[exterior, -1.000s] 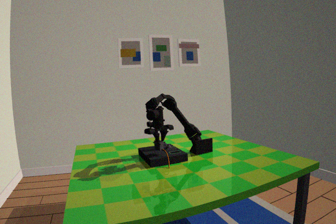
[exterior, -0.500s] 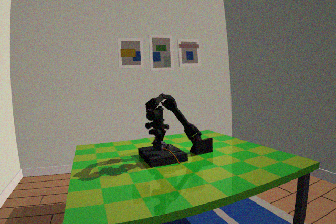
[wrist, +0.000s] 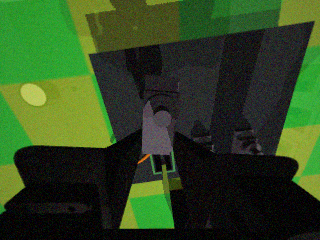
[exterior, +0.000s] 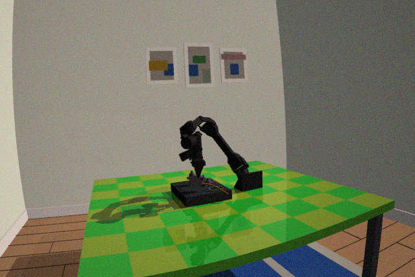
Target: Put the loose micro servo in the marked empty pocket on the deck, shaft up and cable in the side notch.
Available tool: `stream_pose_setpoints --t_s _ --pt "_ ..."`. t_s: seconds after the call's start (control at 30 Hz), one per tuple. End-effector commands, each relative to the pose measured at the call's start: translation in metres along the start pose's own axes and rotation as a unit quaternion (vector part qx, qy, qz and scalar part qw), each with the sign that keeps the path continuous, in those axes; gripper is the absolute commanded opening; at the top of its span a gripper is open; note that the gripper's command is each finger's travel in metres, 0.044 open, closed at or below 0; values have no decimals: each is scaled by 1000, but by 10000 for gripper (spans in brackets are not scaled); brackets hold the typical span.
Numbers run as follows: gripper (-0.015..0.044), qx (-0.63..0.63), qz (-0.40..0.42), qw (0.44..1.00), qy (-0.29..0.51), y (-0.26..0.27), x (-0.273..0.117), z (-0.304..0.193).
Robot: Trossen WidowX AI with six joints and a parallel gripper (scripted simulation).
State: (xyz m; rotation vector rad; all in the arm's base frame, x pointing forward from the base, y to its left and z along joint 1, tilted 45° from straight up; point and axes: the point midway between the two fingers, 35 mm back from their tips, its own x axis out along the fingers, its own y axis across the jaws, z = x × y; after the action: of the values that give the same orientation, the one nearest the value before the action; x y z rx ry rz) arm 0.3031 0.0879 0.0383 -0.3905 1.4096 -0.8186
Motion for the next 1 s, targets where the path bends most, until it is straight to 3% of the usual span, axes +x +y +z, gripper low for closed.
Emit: stream_pose_setpoints --t_s 0.0,0.37,0.97 --pt "0 -66 4 998 -1 2 -2 0" --pt "0 -109 4 994 -2 1 -2 -6" --pt "0 -111 4 994 0 -16 -2 -85"
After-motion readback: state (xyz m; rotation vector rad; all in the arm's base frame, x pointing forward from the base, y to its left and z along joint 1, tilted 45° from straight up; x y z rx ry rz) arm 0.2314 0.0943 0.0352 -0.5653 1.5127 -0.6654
